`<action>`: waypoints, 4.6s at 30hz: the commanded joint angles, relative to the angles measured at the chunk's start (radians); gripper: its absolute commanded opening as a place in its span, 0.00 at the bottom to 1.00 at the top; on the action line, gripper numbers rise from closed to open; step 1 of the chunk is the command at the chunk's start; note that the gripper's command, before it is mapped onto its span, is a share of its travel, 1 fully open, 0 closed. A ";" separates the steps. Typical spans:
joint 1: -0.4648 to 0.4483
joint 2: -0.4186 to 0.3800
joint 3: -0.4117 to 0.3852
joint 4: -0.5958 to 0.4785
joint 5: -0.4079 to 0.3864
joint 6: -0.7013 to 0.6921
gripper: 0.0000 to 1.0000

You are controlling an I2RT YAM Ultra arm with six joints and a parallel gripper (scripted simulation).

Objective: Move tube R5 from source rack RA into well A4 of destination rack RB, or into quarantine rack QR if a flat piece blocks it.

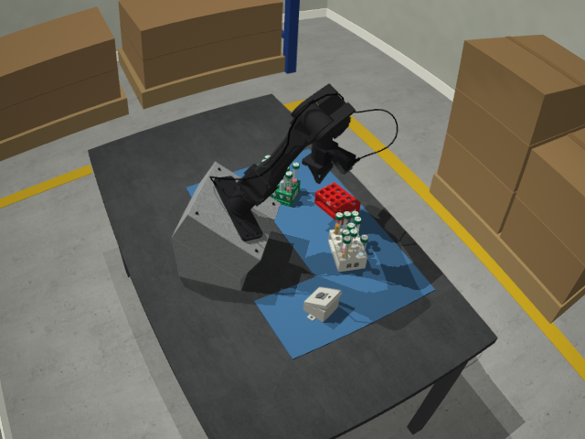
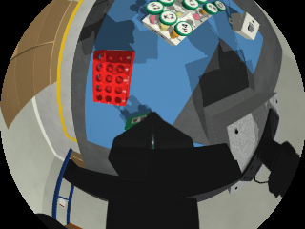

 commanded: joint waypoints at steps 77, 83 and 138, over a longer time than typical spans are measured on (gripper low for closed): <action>-0.418 -0.275 -0.057 0.003 -0.125 -0.452 0.00; -0.419 -0.275 -0.057 0.004 -0.126 -0.453 0.00; -0.682 -0.367 -0.071 0.007 -0.240 -0.699 0.00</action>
